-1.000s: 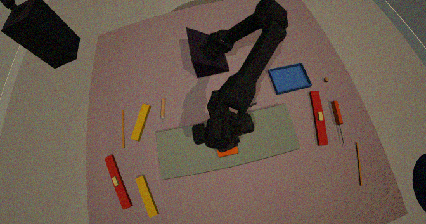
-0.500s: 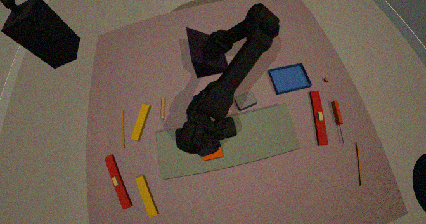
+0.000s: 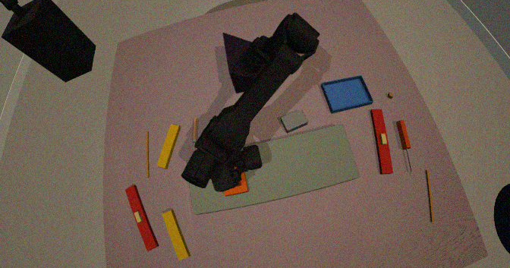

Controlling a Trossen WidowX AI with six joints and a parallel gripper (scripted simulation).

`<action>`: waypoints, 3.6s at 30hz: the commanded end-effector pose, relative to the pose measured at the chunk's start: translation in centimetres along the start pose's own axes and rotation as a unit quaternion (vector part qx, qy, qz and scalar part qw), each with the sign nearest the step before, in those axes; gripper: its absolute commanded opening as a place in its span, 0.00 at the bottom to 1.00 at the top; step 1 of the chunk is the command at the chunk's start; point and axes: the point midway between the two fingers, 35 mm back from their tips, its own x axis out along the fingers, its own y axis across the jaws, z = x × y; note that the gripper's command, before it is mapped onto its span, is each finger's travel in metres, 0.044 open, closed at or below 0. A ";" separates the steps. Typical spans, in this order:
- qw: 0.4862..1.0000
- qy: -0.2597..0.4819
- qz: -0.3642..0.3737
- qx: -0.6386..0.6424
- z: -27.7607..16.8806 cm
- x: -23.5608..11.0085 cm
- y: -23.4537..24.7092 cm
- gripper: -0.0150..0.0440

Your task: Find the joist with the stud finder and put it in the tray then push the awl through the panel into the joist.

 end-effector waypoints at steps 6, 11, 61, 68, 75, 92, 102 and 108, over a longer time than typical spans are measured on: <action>1.000 0.001 -0.002 0.001 -0.1 0.0 -3.6 0.25; 1.000 0.001 -0.003 0.000 -0.1 -0.1 -5.5 0.25; 1.000 0.003 -0.006 -0.008 3.0 -9.8 -7.8 0.25; 0.998 0.009 -0.007 -0.065 5.1 -9.6 -3.0 0.25; 0.992 0.015 -0.005 -0.126 6.7 -9.2 2.6 0.25; 0.961 0.023 0.015 -0.275 7.1 -8.2 16.3 0.25; 0.932 0.024 0.035 -0.360 5.2 -7.9 23.9 0.25; 0.911 0.023 0.050 -0.409 3.3 -7.9 28.1 0.25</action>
